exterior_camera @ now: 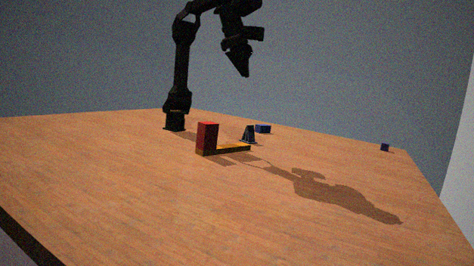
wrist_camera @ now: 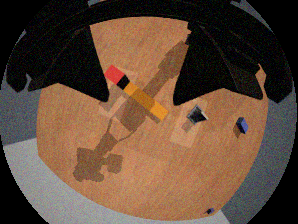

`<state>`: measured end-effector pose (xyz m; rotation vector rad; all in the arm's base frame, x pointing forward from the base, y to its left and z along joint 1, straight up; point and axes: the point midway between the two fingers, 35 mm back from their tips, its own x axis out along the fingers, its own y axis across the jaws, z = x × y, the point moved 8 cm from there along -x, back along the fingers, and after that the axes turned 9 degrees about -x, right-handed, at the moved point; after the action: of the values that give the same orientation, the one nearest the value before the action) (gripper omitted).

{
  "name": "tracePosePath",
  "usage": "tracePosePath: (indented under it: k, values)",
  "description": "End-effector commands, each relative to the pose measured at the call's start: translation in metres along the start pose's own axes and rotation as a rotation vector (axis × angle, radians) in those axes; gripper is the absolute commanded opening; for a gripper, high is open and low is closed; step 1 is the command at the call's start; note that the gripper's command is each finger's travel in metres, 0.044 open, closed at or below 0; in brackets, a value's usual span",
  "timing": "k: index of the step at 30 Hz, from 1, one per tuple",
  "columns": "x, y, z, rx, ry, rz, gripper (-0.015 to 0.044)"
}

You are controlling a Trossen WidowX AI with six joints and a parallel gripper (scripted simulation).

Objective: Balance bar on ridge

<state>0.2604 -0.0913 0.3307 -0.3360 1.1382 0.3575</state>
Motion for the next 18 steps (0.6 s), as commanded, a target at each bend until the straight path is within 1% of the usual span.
tracePosePath:
  k: [1, 18]
  values:
    - [0.009, -0.004, -0.003, -0.125, 0.052, 0.011, 0.0315]
    - [0.041, -0.017, -0.012, -0.61, 0.225, 0.111, 0.0315]
